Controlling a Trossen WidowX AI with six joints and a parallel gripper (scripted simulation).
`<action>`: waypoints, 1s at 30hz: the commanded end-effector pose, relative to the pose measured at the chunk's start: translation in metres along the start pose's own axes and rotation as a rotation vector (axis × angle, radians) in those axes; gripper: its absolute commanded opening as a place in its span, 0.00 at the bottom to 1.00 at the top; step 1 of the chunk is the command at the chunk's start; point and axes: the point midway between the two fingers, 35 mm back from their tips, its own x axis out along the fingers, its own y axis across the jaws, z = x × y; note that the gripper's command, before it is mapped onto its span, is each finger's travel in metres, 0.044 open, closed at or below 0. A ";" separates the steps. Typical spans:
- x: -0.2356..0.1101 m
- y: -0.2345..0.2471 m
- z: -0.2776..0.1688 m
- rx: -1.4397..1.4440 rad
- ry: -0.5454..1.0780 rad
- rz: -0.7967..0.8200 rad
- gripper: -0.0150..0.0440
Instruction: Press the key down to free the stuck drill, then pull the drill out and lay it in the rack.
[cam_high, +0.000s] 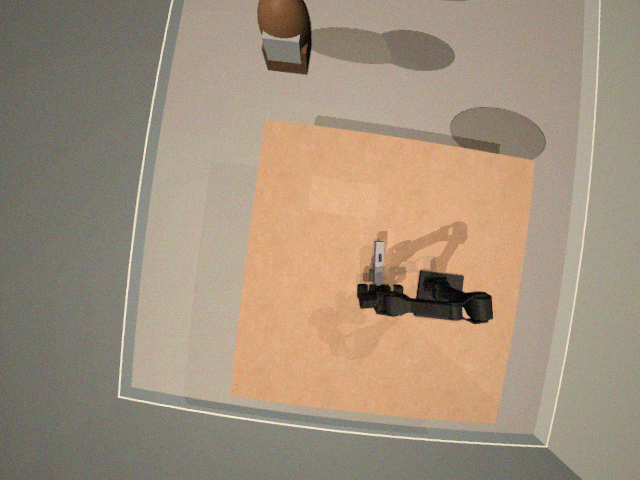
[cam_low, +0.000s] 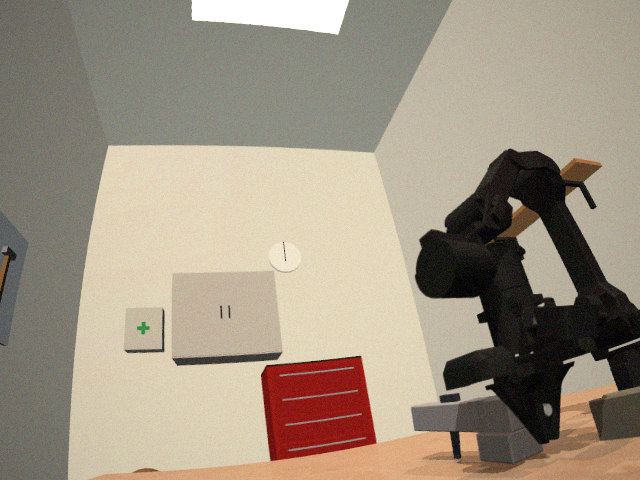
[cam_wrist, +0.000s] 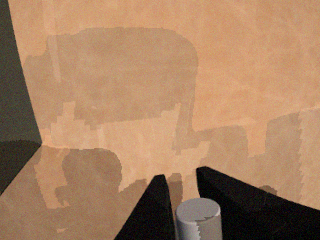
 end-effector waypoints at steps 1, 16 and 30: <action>0.000 0.000 0.000 0.001 0.000 0.000 0.25; 0.001 0.000 0.014 -0.004 -0.003 -0.001 0.25; 0.002 -0.001 0.036 -0.004 -0.005 -0.001 0.25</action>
